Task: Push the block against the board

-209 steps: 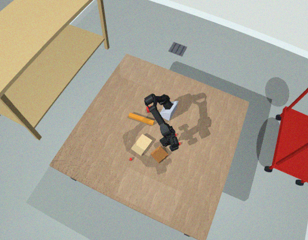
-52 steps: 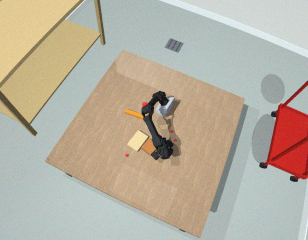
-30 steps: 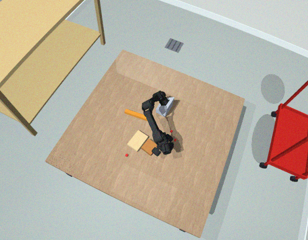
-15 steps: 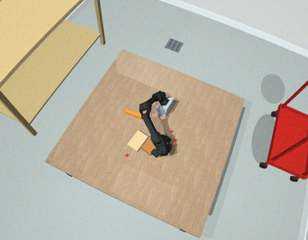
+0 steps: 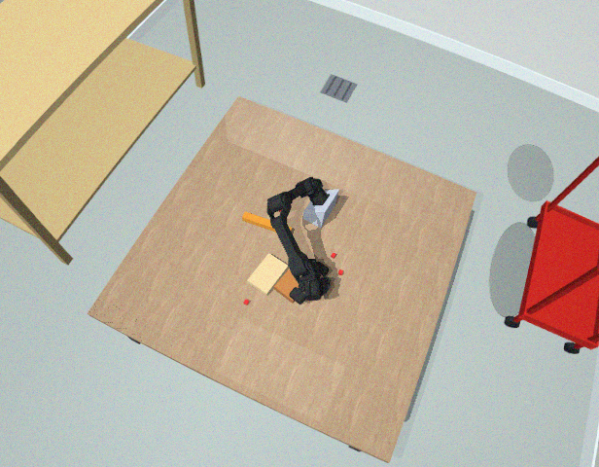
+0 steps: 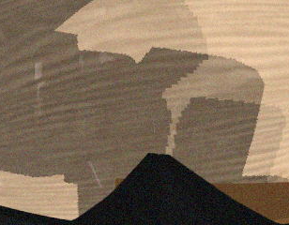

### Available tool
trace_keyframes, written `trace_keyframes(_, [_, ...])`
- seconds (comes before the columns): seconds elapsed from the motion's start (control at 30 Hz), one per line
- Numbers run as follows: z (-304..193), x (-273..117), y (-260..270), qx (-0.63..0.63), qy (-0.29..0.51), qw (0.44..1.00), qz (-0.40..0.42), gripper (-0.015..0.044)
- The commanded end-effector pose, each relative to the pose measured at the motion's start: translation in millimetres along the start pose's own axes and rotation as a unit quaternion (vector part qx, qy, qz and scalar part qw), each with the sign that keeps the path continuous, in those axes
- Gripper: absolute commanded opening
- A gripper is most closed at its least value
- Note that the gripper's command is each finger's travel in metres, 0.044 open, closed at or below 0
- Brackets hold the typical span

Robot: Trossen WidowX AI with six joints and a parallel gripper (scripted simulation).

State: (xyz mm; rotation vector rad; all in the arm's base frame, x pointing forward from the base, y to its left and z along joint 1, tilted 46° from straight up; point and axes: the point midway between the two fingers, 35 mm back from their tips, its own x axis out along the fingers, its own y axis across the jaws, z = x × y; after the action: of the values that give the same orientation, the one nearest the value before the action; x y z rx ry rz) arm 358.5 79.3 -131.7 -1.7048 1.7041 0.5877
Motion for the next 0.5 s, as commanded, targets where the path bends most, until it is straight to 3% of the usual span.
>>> trace_keyframes(0.0, [-8, 3, -1, 0.0, 0.003, 1.0, 0.002, 0.0])
trace_keyframes(0.47, [-11, 2, -2, -0.001, 0.003, 1.0, 0.002, 0.0])
